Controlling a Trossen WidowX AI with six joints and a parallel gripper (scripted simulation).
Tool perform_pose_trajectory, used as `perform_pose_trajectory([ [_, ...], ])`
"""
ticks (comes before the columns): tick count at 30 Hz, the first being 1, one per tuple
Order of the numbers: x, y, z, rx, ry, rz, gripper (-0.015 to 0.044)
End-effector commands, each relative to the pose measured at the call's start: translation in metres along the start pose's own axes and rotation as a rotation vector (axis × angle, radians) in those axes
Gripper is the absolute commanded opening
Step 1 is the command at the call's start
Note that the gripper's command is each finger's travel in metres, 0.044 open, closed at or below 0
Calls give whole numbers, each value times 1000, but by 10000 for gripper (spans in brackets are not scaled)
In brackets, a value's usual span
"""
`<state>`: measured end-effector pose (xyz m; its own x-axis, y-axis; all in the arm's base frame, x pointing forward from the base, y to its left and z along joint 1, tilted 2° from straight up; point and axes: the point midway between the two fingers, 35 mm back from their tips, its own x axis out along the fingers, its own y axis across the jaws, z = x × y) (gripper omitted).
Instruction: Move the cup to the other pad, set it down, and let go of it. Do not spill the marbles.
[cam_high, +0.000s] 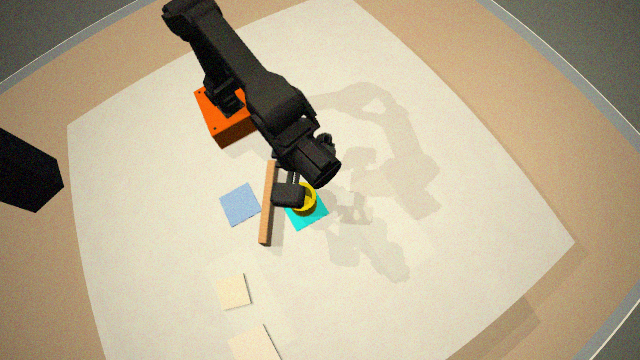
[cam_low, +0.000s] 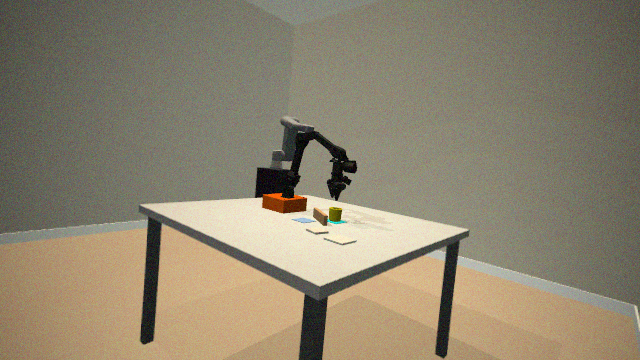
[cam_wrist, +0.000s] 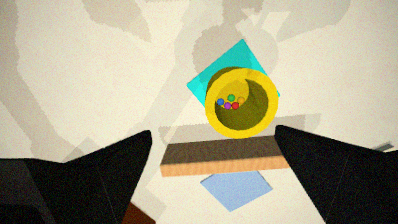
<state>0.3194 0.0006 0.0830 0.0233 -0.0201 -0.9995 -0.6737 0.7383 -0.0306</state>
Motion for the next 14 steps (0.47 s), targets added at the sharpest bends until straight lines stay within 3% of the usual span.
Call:
perform_pose_trajectory([
  [1,-23,0,0,7,-11,-14,440],
  [14,-31,1,0,3,-11,-9,440],
])
